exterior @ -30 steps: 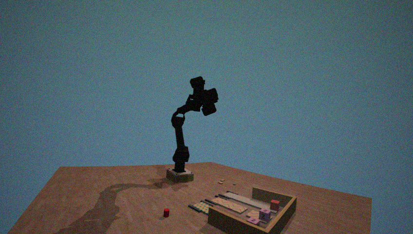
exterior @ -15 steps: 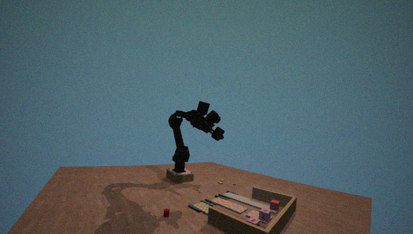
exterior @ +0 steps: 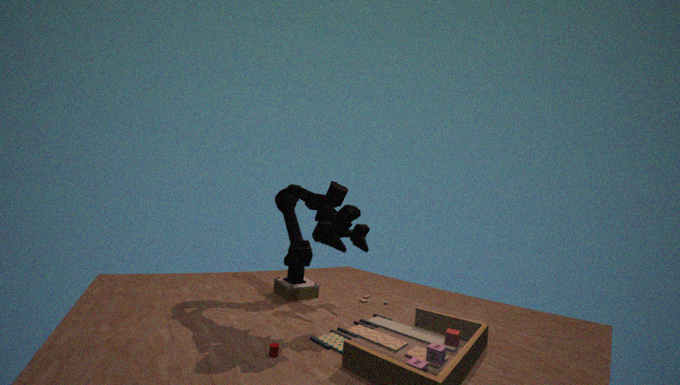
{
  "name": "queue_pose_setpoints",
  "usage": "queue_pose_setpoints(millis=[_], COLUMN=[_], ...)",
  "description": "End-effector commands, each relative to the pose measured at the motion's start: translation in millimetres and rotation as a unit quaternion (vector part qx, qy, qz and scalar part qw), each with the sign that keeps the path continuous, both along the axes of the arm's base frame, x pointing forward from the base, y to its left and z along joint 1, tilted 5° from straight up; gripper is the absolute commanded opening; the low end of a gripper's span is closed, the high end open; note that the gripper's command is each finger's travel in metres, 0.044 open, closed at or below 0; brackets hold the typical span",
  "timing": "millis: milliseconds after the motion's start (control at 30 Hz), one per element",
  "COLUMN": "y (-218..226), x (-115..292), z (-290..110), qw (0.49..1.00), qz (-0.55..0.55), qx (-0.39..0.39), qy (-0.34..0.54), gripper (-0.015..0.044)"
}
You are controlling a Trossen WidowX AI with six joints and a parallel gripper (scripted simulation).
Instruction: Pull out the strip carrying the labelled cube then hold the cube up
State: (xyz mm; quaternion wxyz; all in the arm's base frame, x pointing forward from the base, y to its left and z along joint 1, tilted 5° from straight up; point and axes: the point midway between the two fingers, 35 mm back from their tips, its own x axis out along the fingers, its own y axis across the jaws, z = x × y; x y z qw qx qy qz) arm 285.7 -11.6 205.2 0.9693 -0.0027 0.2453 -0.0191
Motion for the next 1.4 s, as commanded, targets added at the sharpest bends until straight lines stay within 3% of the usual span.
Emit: queue_pose_setpoints(millis=[0,167,333,667,1033,1367], y=[1,1,-8,-53,-107,-109], x=[-1,-1,10,51,77,81], z=[-4,-4,-9,-42,-100,-108], qw=[1.0,1.0,0.999,0.97,0.892,0.886], qz=[0.001,0.001,0.001,0.008,0.038,0.04], qx=[0.007,0.007,-0.01,-0.044,-0.017,-0.014], qy=[0.006,0.006,0.048,0.24,0.45,0.462], gripper=[0.04,0.04,0.0269,0.0006,0.0,0.0])
